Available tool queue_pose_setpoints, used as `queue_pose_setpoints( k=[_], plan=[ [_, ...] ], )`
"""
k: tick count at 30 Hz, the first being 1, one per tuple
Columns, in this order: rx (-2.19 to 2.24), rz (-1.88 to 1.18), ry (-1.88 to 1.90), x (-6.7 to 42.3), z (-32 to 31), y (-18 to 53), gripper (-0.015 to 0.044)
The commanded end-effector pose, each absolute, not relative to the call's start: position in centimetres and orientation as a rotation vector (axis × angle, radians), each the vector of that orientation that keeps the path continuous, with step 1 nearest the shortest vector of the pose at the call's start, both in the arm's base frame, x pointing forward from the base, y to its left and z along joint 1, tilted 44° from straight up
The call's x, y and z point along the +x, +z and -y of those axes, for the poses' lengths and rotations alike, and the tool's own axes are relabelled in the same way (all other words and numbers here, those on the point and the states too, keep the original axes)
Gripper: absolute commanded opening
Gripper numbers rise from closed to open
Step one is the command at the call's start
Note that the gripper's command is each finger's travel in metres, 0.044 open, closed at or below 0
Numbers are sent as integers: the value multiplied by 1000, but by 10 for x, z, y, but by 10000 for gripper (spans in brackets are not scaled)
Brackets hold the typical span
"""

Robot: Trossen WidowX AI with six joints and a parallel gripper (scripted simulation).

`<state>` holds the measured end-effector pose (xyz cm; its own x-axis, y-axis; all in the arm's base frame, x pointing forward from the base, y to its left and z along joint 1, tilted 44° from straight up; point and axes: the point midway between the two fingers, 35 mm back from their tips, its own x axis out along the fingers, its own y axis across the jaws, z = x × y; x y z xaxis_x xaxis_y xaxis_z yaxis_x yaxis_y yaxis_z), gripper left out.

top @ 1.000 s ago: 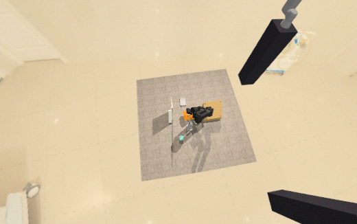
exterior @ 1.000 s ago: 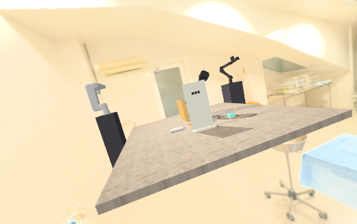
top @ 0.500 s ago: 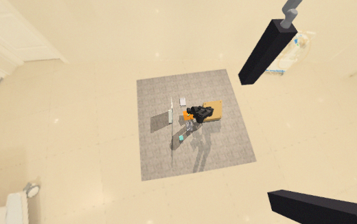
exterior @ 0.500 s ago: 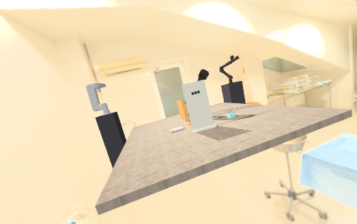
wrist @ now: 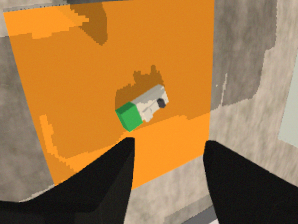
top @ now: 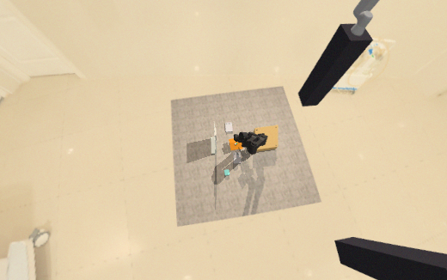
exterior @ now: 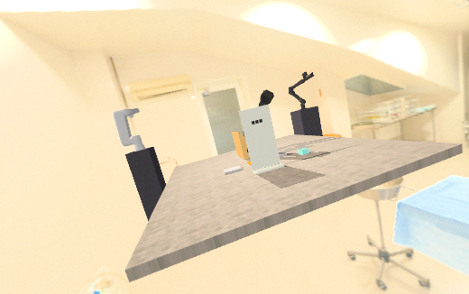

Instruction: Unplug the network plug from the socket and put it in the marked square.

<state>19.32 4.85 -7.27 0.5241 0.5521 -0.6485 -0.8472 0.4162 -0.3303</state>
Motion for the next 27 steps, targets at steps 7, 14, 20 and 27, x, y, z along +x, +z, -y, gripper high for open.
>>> queue_pose_setpoints(
  k=[7,14,20,27],
  plan=[
    [-709,-475,918,198,-42,-70,156],
    [-712,-477,919,199,-39,-69,156],
    [-714,-478,920,199,-36,-67,156],
    [-716,-479,920,200,-32,-66,156]
  ],
)
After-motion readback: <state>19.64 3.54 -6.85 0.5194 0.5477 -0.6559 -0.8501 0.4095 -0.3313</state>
